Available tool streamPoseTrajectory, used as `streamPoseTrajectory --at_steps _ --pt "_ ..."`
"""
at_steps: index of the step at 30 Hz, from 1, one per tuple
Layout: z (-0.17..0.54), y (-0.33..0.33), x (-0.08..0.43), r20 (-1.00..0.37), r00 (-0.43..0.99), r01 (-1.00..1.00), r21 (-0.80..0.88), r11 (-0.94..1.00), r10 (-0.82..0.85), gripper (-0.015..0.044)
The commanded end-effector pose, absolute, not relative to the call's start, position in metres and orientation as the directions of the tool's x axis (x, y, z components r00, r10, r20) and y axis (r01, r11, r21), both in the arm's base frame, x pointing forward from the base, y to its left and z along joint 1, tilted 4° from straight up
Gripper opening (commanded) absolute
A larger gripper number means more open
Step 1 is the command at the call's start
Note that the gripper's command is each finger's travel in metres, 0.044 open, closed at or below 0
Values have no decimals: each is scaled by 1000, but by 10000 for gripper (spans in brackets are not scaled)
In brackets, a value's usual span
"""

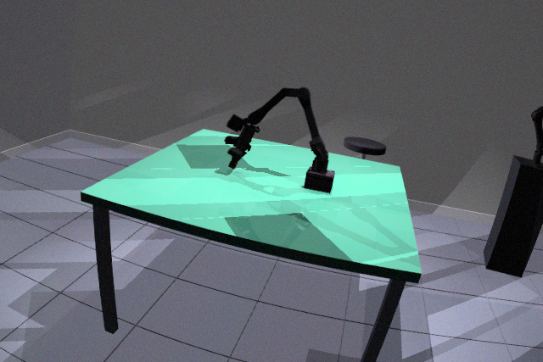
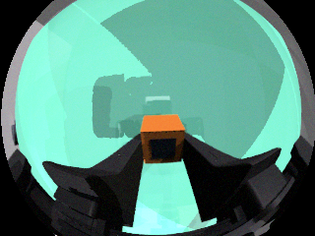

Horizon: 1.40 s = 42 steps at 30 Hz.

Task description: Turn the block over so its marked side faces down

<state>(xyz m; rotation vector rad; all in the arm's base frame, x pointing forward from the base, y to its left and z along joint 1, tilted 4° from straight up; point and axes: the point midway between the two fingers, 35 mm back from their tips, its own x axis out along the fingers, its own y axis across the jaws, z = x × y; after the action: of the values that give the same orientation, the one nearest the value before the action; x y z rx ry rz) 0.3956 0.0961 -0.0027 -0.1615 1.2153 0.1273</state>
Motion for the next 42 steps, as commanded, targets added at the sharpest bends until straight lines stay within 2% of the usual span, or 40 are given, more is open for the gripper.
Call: streamPoseTrajectory --at_steps 1,10,18,42 --pt "0 95 395 -914 406 -185 -62 981 19 0" --pt "2 94 389 -856 516 -183 -62 981 42 0" --pt "-1 94 391 -838 543 -183 -62 981 48 0" --pt "-31 94 397 -590 800 -185 -61 981 114 0"
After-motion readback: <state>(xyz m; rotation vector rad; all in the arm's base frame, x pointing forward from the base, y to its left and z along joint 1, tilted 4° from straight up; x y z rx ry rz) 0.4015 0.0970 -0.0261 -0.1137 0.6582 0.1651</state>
